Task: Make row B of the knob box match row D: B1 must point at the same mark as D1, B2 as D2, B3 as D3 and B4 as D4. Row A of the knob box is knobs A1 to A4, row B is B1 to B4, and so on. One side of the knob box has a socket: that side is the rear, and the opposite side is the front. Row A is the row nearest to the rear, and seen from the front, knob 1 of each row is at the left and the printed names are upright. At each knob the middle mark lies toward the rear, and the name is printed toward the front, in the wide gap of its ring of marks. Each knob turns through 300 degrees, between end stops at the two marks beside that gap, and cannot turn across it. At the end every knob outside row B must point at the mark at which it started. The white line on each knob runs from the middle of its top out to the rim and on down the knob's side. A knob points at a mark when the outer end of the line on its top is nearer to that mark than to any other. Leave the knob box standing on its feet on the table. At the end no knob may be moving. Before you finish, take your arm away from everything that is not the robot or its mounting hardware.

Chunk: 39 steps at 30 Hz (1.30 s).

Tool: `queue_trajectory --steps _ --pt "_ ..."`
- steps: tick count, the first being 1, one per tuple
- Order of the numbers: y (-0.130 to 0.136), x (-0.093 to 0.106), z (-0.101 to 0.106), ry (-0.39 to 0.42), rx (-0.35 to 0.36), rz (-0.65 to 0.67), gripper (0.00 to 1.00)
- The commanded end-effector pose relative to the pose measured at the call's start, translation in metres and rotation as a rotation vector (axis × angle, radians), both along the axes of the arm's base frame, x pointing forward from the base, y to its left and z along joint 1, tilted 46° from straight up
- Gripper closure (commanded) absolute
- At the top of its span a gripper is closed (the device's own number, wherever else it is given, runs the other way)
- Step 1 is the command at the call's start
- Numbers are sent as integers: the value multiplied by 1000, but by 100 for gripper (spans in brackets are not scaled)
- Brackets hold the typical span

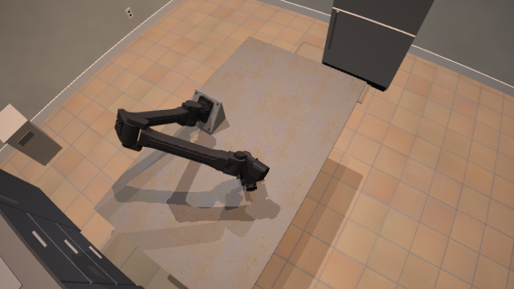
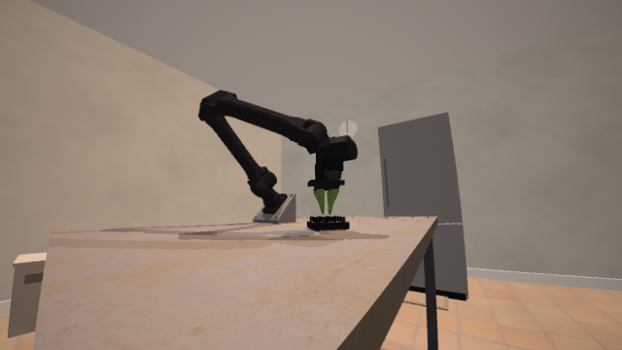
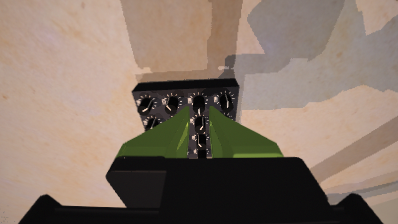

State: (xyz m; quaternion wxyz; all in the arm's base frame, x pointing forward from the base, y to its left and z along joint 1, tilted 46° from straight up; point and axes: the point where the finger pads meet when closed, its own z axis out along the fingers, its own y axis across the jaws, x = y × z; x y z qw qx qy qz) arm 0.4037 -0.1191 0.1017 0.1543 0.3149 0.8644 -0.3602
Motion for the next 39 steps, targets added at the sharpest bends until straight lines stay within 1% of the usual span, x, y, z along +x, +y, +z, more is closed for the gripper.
queue_trajectory --steps 1,34,39 --pt "0 4 -2 0 0 6 81" --pt "0 4 -2 0 0 6 81" --pt "6 3 -2 -10 1 11 81"
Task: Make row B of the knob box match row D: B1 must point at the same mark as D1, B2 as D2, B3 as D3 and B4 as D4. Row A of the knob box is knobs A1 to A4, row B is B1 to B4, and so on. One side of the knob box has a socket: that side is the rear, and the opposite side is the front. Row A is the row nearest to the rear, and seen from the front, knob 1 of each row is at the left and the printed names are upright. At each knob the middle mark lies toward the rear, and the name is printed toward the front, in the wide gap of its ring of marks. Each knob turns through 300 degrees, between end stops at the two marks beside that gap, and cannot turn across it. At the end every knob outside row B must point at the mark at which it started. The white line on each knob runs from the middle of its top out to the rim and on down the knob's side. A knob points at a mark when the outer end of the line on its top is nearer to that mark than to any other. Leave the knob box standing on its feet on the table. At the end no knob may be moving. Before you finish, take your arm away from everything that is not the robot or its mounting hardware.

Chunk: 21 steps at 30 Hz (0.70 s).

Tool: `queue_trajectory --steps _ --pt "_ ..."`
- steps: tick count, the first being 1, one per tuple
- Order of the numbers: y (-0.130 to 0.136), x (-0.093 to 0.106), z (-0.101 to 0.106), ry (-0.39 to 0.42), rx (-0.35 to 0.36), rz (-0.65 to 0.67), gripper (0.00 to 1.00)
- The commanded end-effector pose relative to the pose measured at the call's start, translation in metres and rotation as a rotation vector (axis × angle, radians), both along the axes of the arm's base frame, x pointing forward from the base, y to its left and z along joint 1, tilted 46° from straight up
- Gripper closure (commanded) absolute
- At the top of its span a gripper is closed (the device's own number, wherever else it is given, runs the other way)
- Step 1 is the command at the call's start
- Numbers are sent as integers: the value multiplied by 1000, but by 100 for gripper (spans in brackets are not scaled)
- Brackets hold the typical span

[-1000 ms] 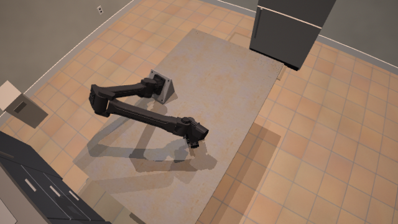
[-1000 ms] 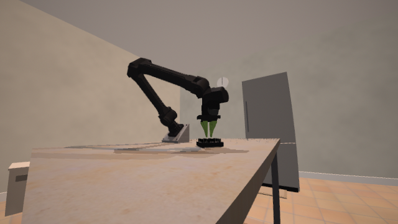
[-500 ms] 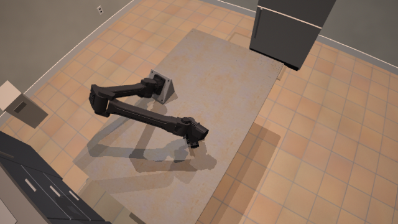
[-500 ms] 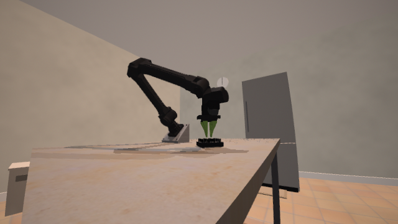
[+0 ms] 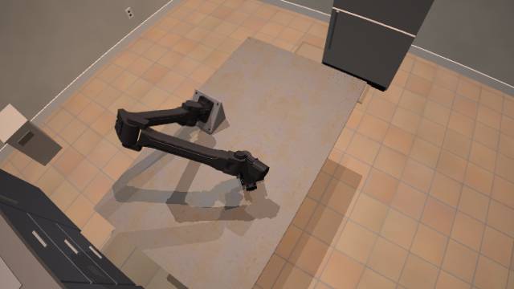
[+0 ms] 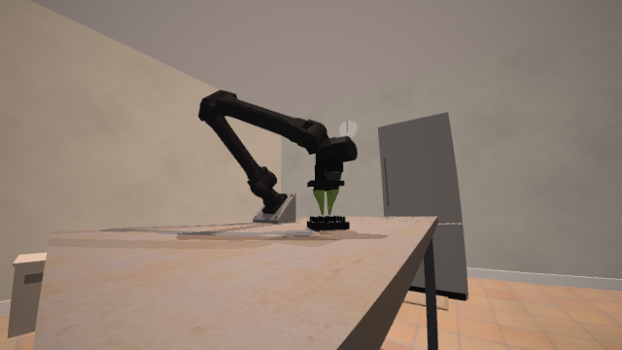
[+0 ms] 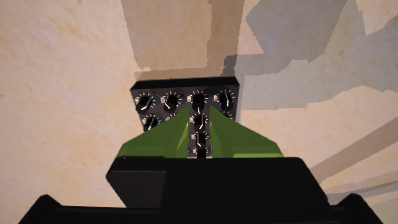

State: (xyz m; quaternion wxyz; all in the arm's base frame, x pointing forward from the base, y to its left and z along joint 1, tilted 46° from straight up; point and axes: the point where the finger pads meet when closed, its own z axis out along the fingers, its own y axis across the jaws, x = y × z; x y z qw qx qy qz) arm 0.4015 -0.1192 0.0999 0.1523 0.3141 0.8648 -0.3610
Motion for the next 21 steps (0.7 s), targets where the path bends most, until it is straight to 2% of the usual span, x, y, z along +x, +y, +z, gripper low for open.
queue_trajectory --steps 1,8,11,21 --pt "8 7 1 -23 1 13 81" --pt "13 3 1 -24 1 19 81" --pt "13 10 7 -42 2 21 81" --pt "13 10 7 -42 2 21 81"
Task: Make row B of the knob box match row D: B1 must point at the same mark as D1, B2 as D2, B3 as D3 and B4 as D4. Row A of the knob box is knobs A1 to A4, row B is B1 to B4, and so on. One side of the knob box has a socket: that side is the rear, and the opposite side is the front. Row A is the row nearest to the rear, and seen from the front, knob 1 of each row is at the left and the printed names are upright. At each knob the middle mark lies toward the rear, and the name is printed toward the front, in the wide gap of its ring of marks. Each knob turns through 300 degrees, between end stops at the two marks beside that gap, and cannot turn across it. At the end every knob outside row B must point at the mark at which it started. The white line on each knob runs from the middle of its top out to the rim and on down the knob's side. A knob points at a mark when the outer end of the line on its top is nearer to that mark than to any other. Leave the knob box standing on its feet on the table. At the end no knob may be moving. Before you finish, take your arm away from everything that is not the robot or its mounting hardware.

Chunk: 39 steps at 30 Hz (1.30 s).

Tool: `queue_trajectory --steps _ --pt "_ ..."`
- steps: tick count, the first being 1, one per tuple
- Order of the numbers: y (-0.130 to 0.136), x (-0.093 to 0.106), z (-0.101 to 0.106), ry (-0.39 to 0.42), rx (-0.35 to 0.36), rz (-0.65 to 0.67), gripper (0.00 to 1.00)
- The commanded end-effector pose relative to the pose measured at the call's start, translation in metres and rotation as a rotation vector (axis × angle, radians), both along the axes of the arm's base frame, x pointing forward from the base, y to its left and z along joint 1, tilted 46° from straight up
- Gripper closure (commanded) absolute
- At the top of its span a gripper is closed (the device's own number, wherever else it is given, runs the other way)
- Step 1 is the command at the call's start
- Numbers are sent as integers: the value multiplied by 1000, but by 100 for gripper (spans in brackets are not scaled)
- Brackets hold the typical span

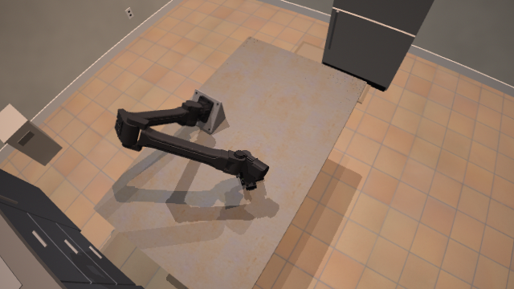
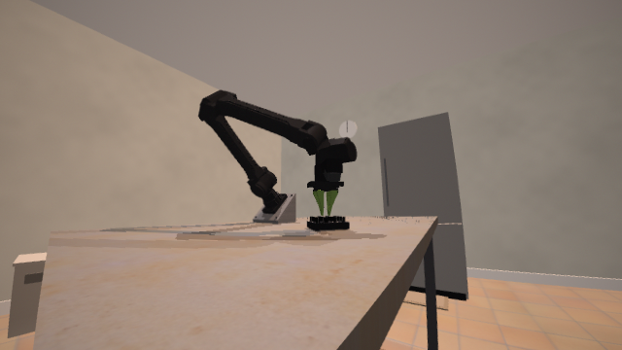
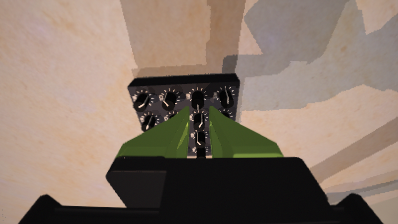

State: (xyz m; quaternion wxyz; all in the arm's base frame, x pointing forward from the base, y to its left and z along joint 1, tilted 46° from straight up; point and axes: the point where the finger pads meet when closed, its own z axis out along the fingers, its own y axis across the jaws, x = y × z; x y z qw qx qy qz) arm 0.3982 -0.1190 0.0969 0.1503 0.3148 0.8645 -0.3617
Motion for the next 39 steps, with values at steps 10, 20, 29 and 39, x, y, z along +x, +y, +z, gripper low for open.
queue_trajectory --steps 10,20,29,39 --pt "13 13 10 -45 2 24 81" --pt "13 13 10 -45 2 24 81" --pt "13 16 10 -46 2 24 81" --pt "14 23 10 -47 2 25 81"
